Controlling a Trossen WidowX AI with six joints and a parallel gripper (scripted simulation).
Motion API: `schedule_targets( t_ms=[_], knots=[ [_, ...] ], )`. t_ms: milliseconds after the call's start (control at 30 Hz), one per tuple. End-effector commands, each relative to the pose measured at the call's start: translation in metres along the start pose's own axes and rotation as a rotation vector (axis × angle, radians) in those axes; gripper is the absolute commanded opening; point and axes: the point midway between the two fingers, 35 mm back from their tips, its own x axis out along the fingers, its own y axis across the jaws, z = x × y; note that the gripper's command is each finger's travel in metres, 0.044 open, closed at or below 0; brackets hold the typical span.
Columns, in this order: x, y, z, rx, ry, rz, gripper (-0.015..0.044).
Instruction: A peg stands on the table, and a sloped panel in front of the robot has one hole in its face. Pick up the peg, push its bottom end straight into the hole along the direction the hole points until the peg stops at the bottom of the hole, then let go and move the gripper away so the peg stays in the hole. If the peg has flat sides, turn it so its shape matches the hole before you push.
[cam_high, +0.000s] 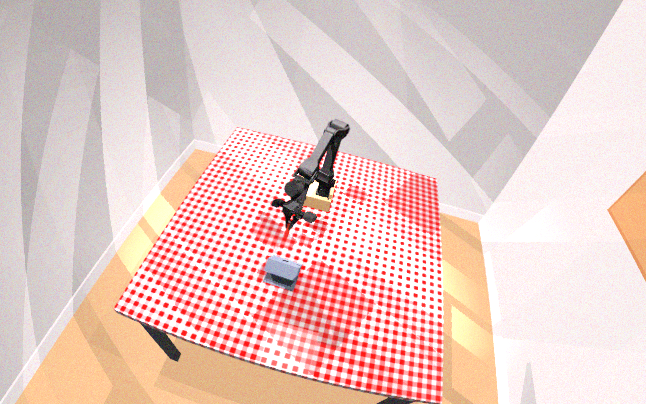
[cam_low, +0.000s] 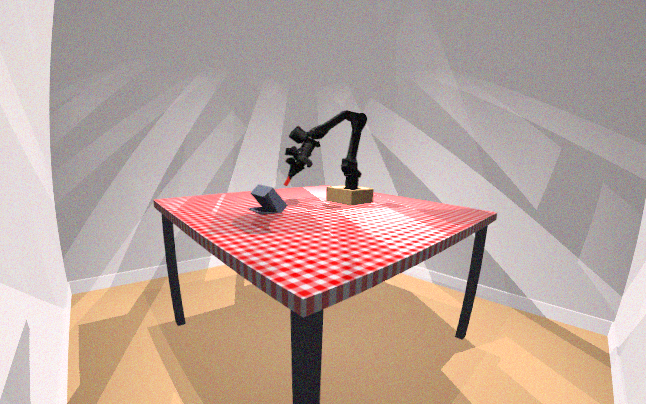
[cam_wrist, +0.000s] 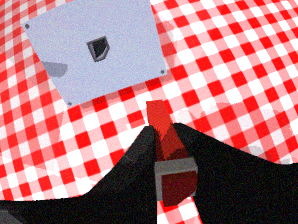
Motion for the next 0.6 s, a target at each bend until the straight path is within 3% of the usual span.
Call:
schedule_targets(
  t_ms=[0,567],
  knots=[
    [0.000,0.004,-0.002,-0.030,-0.024,0.014,0.0000],
    [-0.002,0.018,0.002,-0.116,-0.127,0.047,0.0000]
  ],
)
